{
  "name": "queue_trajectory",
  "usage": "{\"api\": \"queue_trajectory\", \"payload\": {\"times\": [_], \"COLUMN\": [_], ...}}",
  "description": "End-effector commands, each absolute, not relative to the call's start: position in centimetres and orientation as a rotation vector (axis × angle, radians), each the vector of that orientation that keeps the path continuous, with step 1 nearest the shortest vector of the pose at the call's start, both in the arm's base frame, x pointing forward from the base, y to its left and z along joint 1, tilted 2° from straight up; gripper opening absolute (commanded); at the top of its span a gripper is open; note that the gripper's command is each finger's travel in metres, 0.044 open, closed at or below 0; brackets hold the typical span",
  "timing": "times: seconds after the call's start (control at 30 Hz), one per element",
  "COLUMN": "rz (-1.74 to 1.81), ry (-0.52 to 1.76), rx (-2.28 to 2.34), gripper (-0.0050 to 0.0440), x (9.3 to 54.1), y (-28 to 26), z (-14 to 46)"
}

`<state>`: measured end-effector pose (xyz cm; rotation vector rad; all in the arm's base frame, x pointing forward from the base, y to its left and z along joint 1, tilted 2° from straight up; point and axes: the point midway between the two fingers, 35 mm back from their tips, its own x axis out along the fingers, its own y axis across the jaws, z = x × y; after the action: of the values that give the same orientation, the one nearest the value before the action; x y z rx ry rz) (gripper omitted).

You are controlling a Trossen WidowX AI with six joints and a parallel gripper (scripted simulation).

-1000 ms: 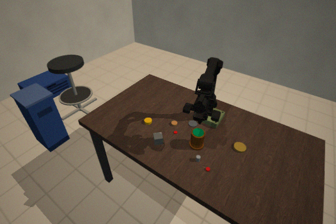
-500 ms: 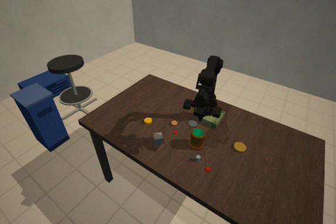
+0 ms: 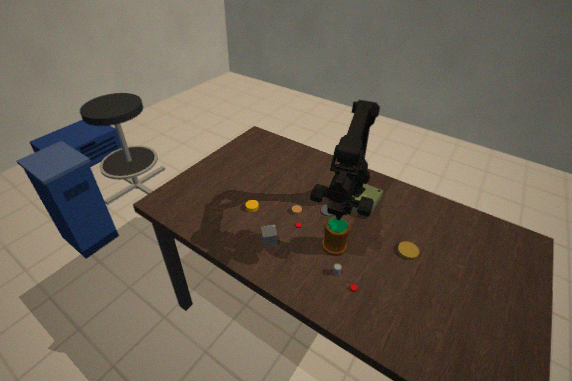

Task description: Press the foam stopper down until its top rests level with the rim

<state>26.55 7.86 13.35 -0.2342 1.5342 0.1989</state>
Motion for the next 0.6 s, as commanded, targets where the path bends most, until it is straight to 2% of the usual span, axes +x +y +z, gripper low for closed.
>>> {"api": "queue_trajectory", "payload": {"times": [0.0,0.57], "rz": [0.202,0.201], "ry": [1.523,1.523], "rx": [-0.231,-0.231], "gripper": [0.0,0.0], "x": [26.6,26.8], "y": [7.9,7.9], "z": [12.8,11.4]}}
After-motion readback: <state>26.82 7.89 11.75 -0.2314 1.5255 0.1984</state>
